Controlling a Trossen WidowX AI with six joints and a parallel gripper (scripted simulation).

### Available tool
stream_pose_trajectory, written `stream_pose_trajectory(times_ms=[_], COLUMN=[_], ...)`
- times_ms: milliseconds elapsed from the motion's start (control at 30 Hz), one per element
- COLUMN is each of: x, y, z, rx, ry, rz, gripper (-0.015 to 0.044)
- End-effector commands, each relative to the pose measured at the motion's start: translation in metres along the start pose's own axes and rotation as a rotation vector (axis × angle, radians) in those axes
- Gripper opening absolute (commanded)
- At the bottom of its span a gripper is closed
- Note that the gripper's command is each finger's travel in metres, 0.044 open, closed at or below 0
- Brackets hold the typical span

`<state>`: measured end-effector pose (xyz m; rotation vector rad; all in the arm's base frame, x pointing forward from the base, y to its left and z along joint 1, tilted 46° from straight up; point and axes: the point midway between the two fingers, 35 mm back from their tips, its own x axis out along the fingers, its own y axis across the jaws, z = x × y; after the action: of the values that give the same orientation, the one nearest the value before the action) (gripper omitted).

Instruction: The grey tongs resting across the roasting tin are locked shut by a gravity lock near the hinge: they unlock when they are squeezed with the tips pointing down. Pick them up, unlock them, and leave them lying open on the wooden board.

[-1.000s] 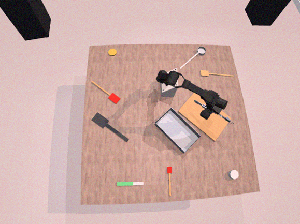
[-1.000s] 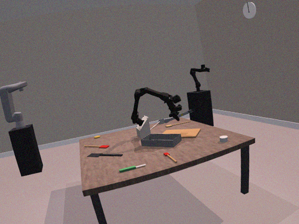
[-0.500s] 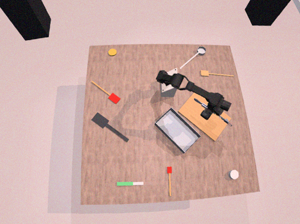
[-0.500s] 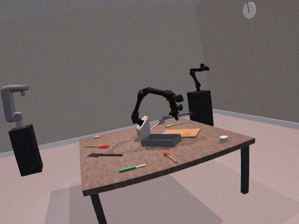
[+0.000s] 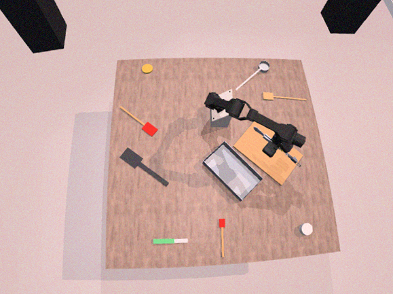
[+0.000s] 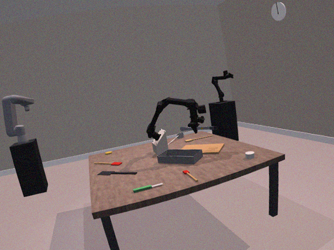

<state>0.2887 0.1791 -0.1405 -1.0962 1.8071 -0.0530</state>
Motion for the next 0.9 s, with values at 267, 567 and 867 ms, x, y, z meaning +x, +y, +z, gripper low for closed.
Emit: stream_pose_trajectory(times_ms=[267,567,867], x=[0.001,0.016,0.031], y=[-0.001,-0.001,-0.002], z=[0.002,0.004,0.005], rx=[0.009,0.009,0.009], ry=[0.003,0.003,0.002], rz=[0.002,0.002,0.002], gripper=[-0.0150,-0.0150,-0.0150])
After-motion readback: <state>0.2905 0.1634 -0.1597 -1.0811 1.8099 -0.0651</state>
